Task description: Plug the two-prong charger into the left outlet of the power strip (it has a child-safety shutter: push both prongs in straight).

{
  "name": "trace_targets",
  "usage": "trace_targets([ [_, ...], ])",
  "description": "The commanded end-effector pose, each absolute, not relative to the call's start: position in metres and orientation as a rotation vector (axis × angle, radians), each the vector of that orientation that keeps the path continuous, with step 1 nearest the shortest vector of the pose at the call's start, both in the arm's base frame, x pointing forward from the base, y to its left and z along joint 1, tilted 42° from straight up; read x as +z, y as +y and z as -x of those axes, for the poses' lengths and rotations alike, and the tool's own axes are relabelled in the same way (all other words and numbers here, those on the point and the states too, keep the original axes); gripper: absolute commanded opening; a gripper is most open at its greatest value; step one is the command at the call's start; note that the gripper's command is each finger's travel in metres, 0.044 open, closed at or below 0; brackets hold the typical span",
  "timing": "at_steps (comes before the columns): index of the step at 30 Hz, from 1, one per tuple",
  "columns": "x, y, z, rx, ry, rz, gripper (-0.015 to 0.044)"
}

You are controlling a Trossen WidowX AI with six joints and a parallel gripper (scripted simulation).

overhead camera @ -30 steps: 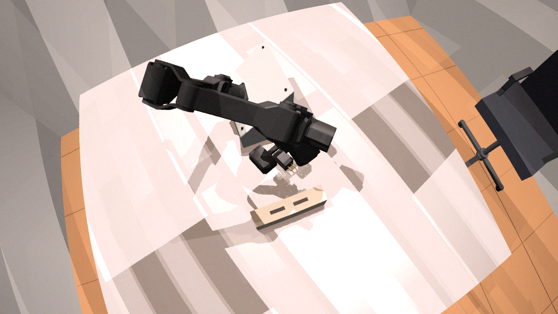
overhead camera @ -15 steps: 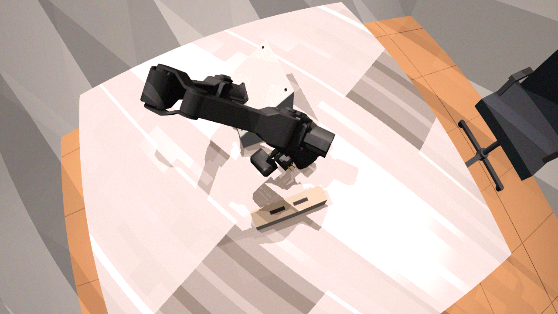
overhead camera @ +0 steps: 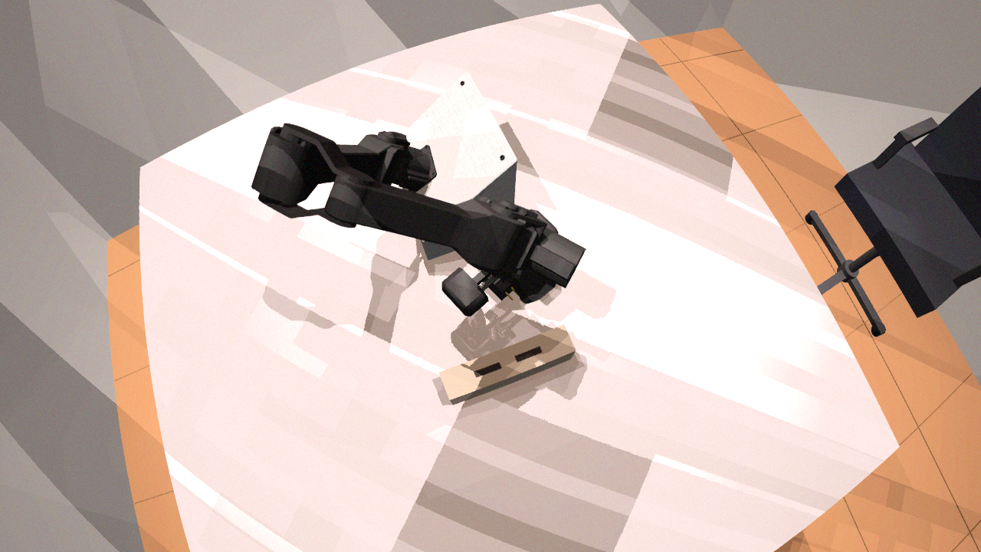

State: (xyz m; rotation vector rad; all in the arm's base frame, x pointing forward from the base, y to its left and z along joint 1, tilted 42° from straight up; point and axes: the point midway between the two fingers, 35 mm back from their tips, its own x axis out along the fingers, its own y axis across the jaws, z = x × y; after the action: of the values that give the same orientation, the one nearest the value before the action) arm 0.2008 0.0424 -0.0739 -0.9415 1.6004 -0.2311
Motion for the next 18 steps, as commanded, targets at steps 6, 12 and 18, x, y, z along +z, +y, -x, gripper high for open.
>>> trace_targets([
  [6, -0.0824, 0.0321, -0.2002, -0.233, 1.603, 0.953, 0.044],
  [12, -0.0812, 0.035, -0.2009, -0.233, 1.602, 0.942, 0.0309],
  [18, -0.0812, 0.035, -0.2009, -0.233, 1.602, 0.942, 0.0151],
])
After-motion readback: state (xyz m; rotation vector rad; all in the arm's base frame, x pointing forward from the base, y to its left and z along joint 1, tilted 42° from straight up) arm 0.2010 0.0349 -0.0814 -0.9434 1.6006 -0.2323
